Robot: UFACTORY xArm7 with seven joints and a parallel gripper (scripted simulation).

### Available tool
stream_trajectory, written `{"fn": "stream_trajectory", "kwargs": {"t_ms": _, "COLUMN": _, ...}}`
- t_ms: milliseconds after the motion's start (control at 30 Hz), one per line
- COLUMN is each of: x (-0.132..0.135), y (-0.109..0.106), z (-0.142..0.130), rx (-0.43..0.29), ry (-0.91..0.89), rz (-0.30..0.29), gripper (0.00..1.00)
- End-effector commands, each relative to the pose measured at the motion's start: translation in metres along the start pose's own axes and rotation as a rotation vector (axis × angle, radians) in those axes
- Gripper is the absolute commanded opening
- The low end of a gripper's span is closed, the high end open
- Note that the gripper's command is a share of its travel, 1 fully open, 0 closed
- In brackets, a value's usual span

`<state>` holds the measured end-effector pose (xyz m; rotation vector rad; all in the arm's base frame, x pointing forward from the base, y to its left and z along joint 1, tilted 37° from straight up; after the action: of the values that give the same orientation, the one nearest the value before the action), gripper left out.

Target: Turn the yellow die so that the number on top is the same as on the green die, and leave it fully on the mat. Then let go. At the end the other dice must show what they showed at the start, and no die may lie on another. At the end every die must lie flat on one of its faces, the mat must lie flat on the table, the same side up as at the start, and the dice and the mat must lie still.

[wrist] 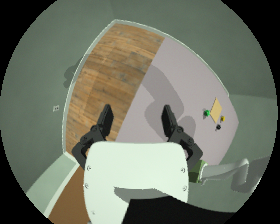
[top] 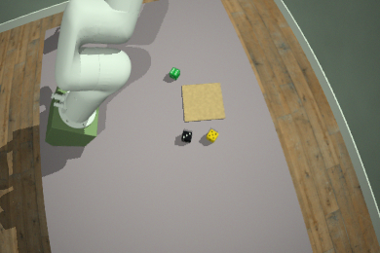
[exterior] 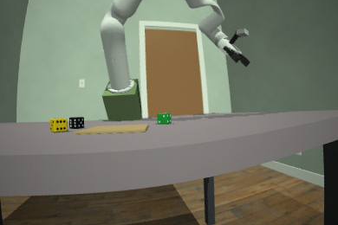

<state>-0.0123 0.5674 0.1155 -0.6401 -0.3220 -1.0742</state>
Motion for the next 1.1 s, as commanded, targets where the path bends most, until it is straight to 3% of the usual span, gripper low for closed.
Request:
{"fn": "stream_trajectory", "kwargs": {"t_ms": 0, "x": -0.001, "y": -0.002, "z": 0.002, "rx": 0.001, "ry": 0.003, "rz": 0.004, "gripper": 1.00}}
{"fn": "stream_trajectory", "kwargs": {"t_ms": 667, "x": 0.004, "y": 0.001, "z": 0.006, "rx": 0.001, "ry": 0.004, "rz": -0.002, "gripper": 1.00}}
{"fn": "stream_trajectory", "kwargs": {"t_ms": 933, "x": 0.060, "y": 0.031, "z": 0.049, "rx": -0.011, "ry": 0.016, "rz": -0.071, "gripper": 1.00}}
{"fn": "stream_trajectory", "kwargs": {"t_ms": 967, "x": 0.079, "y": 0.040, "z": 0.060, "rx": -0.017, "ry": 0.020, "rz": -0.092, "gripper": 1.00}}
{"fn": "stream_trajectory", "kwargs": {"t_ms": 1000, "x": 0.079, "y": 0.040, "z": 0.060, "rx": -0.017, "ry": 0.020, "rz": -0.092, "gripper": 1.00}}
{"fn": "stream_trajectory", "kwargs": {"t_ms": 1033, "x": 0.101, "y": 0.050, "z": 0.072, "rx": -0.025, "ry": 0.025, "rz": -0.116, "gripper": 1.00}}
{"fn": "stream_trajectory", "kwargs": {"t_ms": 1067, "x": 0.101, "y": 0.050, "z": 0.072, "rx": -0.025, "ry": 0.025, "rz": -0.116, "gripper": 1.00}}
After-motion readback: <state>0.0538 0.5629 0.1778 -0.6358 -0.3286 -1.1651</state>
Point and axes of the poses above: the point where the finger pads meet when closed, its own y axis out along the fingers, its own x axis across the jaws, z = x × y, the point moved 2 cm from there along -y, back along the fingers, and after that the axes turned 10 degrees about -y, right-handed, at the moved point
